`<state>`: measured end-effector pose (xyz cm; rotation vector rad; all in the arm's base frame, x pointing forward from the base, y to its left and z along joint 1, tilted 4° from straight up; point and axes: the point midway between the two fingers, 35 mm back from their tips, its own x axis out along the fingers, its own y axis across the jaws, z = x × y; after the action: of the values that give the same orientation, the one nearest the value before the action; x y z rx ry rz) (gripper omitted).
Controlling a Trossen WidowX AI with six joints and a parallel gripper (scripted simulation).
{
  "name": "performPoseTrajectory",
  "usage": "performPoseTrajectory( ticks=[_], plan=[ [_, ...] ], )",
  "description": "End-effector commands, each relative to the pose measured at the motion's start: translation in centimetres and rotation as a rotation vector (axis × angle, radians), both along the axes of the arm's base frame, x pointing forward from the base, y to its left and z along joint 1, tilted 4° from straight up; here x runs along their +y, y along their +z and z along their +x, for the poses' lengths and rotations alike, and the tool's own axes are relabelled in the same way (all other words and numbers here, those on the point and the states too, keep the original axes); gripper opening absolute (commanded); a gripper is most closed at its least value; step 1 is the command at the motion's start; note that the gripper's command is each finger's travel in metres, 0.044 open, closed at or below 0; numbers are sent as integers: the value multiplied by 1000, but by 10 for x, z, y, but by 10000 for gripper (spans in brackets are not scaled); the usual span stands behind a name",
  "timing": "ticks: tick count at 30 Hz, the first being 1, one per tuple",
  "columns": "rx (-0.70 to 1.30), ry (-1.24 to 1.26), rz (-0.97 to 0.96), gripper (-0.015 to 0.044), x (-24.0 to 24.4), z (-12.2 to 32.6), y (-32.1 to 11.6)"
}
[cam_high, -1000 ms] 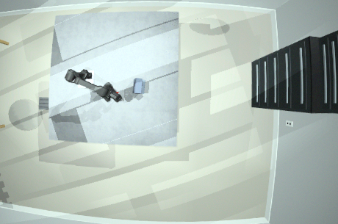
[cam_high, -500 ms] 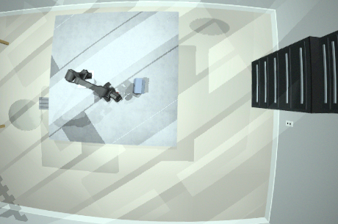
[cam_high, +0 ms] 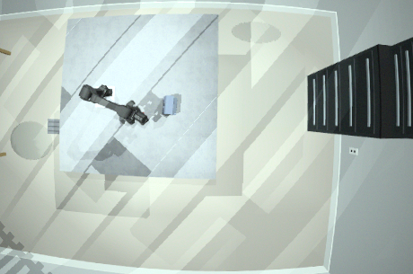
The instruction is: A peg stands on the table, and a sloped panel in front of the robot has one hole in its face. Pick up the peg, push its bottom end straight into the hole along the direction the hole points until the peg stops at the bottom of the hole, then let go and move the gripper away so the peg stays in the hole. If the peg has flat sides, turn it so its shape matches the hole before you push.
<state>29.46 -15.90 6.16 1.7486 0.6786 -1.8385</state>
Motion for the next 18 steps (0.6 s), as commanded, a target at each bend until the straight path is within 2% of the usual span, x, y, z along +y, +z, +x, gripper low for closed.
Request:
performPoseTrajectory(
  ticks=[1, 18],
  plan=[
    [-10, 0, -7, 0, -1, 3, 16],
    [-10, 2, -10, 0, 2, 6, 71]
  ],
)
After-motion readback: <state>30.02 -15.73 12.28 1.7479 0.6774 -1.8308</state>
